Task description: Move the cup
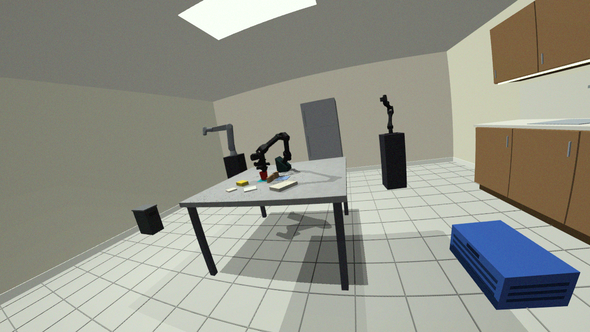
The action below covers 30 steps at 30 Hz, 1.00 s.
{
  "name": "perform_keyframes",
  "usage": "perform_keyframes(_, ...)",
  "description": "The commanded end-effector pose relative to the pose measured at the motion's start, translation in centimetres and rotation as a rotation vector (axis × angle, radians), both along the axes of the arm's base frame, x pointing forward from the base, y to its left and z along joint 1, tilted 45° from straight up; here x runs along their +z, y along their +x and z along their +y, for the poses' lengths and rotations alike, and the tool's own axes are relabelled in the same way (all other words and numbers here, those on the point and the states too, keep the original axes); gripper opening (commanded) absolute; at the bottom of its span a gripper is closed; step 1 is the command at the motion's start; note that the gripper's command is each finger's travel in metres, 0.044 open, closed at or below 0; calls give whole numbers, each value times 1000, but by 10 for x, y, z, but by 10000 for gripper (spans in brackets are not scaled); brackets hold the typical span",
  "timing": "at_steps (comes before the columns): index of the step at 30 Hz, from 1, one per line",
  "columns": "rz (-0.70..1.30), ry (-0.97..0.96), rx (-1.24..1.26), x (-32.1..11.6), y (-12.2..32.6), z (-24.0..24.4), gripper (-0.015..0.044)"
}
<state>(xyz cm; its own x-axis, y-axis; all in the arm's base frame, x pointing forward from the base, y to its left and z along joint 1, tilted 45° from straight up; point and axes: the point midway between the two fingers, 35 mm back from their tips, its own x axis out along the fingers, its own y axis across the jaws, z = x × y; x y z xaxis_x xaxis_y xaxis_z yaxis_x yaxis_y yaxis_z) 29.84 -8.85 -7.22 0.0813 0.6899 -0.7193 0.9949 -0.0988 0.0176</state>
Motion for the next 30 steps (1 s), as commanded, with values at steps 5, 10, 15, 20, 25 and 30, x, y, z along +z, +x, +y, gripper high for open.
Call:
perform_keyframes(5,-1,0,0,0,0,0,128)
perform_keyframes(10,0,0,0,2,0,-2,128)
perform_keyframes(15,1,0,0,7,0,-7,128)
perform_keyframes(20,2,0,-1,13,-1,-13,128)
perform_keyframes(25,2,1,-1,18,-1,-19,128)
perform_keyframes(30,3,2,-2,24,-2,-24,128)
